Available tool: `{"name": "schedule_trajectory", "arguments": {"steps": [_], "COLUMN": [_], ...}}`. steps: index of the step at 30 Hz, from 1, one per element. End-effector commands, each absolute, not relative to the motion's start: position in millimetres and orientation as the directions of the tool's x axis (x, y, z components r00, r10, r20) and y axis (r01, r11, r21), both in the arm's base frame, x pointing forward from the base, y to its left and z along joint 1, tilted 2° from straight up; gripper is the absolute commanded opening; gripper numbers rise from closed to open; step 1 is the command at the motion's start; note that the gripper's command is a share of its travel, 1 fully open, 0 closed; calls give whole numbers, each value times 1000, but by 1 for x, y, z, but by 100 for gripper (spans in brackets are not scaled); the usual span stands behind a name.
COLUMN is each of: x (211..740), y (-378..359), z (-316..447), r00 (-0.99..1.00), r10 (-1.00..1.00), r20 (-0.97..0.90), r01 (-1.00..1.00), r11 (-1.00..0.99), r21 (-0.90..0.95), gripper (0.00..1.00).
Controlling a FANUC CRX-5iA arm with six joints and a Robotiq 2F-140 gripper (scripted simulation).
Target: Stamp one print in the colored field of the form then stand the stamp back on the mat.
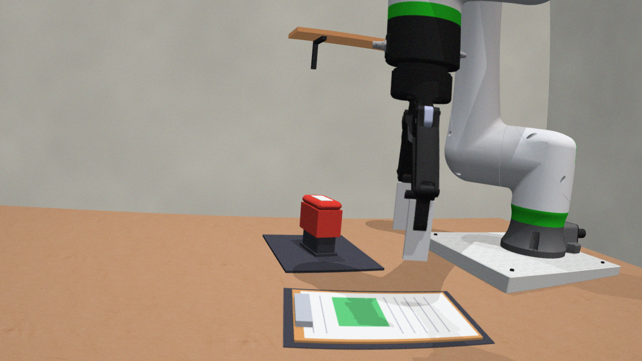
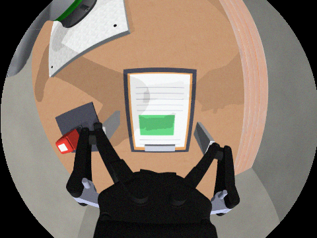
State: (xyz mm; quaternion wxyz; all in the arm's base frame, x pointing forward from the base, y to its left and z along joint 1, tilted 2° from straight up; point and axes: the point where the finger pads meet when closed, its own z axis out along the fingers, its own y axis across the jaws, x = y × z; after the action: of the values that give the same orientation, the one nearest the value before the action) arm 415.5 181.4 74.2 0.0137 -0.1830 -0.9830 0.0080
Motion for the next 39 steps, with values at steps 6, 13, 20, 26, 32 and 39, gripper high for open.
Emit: {"name": "schedule_trajectory", "arguments": {"steps": [6,13,20,26,32,39], "x": [416,416,416,416,416,416], "y": [181,181,181,181,181,182], "z": [74,74,74,74,74,77], "r00": [-933,-933,-933,-933,-933,-922], "r10": [360,360,360,360,360,387], "r20": [24,24,24,24,24,23], "r01": [360,360,360,360,360,387], "r11": [933,933,933,933,933,922], "r21": [-21,-21,-21,-21,-21,-21], "gripper": [100,100,100,100,100,100]}}
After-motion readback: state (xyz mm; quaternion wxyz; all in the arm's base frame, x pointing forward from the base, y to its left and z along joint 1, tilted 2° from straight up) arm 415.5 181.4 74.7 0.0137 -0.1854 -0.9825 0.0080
